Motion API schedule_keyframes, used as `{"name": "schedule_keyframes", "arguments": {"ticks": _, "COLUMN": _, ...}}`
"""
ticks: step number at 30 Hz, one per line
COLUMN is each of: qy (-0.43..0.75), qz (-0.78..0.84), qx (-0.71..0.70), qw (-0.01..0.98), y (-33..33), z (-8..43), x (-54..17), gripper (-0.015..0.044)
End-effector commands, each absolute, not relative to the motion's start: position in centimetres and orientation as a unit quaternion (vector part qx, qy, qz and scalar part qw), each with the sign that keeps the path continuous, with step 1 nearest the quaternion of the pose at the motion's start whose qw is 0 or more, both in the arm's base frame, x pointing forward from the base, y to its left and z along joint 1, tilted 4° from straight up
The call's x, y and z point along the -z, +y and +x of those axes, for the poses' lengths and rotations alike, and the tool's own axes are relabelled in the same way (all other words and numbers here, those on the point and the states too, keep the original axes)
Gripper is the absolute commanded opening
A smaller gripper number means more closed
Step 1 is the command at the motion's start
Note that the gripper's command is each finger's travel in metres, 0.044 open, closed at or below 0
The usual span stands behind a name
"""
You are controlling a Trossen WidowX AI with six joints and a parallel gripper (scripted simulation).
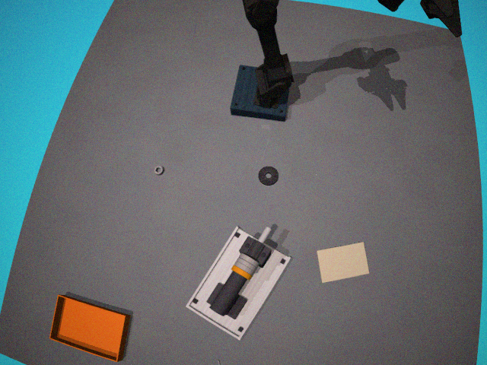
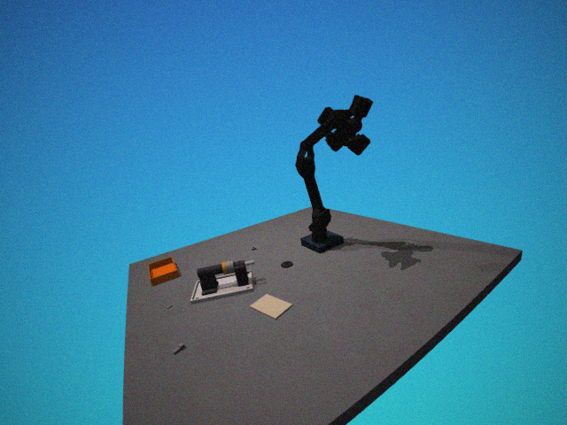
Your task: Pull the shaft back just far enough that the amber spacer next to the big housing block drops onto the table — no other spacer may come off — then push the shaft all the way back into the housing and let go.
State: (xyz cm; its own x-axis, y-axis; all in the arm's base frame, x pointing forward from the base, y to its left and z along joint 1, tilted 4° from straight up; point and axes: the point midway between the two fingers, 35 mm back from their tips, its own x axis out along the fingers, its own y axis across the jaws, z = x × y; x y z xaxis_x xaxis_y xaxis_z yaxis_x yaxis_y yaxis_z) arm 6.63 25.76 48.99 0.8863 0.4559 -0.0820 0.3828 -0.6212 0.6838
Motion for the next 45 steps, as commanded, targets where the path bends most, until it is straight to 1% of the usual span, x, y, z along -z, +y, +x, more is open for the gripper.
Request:
{"name": "schedule_keyframes", "arguments": {"ticks": 1, "qy": 0.232, "qz": 0.896, "qx": -0.051, "qw": 0.375, "y": 25.8, "z": 6.7, "x": -48.9, "gripper": 0.0426}}
{"name": "schedule_keyframes", "arguments": {"ticks": 2, "qy": 0.229, "qz": 0.887, "qx": -0.053, "qw": 0.399, "y": 26.0, "z": 6.9, "x": -48.6, "gripper": 0.0440}}
{"name": "schedule_keyframes", "arguments": {"ticks": 6, "qy": 0.204, "qz": 0.793, "qx": -0.067, "qw": 0.569, "y": 27.1, "z": 8.9, "x": -46.4, "gripper": 0.0440}}
{"name": "schedule_keyframes", "arguments": {"ticks": 10, "qy": 0.183, "qz": 0.662, "qx": -0.074, "qw": 0.723, "y": 27.9, "z": 11.3, "x": -44.0, "gripper": 0.0440}}
{"name": "schedule_keyframes", "arguments": {"ticks": 11, "qy": 0.193, "qz": 0.654, "qx": -0.067, "qw": 0.728, "y": 28.5, "z": 11.9, "x": -42.9, "gripper": 0.0440}}
{"name": "schedule_keyframes", "arguments": {"ticks": 14, "qy": 0.193, "qz": 0.571, "qx": -0.064, "qw": 0.796, "y": 29.0, "z": 13.6, "x": -41.0, "gripper": 0.0440}}
{"name": "schedule_keyframes", "arguments": {"ticks": 22, "qy": 0.180, "qz": 0.281, "qx": -0.066, "qw": 0.940, "y": 28.5, "z": 18.1, "x": -36.7, "gripper": 0.0440}}
{"name": "schedule_keyframes", "arguments": {"ticks": 27, "qy": 0.181, "qz": 0.152, "qx": -0.065, "qw": 0.969, "y": 27.9, "z": 20.1, "x": -34.8, "gripper": 0.0440}}
{"name": "schedule_keyframes", "arguments": {"ticks": 33, "qy": 0.187, "qz": -0.008, "qx": -0.068, "qw": 0.980, "y": 26.9, "z": 22.3, "x": -32.5, "gripper": 0.0440}}
{"name": "schedule_keyframes", "arguments": {"ticks": 39, "qy": 0.196, "qz": -0.167, "qx": -0.078, "qw": 0.963, "y": 25.7, "z": 24.4, "x": -30.2, "gripper": 0.0440}}
{"name": "schedule_keyframes", "arguments": {"ticks": 45, "qy": 0.206, "qz": -0.315, "qx": -0.094, "qw": 0.922, "y": 24.2, "z": 26.3, "x": -27.9, "gripper": 0.0440}}
